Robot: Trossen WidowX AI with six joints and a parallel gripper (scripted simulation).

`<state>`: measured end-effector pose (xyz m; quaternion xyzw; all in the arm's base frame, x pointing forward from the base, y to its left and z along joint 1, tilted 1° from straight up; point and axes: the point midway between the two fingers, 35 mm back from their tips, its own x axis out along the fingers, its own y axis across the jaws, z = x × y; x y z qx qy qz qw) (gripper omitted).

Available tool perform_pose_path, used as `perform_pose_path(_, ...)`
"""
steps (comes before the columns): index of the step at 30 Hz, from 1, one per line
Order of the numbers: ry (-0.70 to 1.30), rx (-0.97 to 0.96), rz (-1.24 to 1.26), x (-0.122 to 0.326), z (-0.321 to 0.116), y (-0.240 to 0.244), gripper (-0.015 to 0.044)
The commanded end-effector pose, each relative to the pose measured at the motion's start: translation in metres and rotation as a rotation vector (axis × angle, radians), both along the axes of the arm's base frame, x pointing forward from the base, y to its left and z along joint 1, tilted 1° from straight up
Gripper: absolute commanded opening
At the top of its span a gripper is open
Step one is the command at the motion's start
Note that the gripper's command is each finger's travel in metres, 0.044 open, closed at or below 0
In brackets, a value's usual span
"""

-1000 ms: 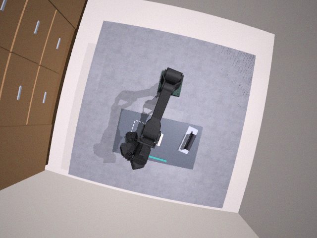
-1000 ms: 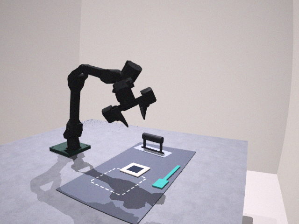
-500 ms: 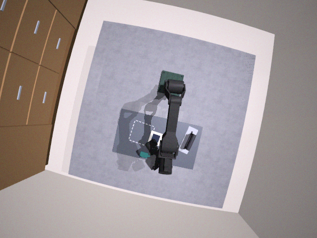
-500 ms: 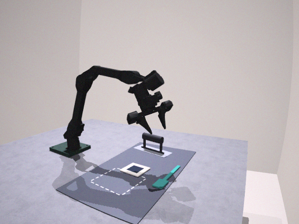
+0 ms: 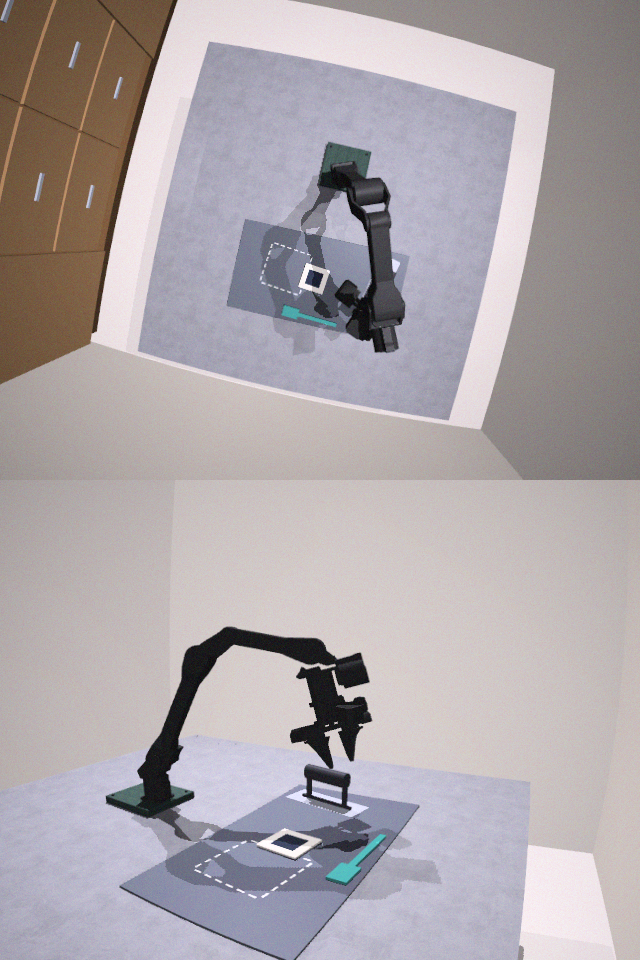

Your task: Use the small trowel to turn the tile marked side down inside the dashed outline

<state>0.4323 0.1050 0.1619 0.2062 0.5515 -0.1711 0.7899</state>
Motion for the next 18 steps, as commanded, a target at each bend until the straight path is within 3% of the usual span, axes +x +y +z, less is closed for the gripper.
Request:
perform_pose_path(1,0.097,0.014,0.084,-0.017,-0.01,0.033,0.027)
perform_pose_path(9,0.3,0.023,0.239,-0.063,-0.023,0.093,0.027)
perform_pose_path(18,0.317,0.023,0.25,-0.067,-0.029,0.098,0.027)
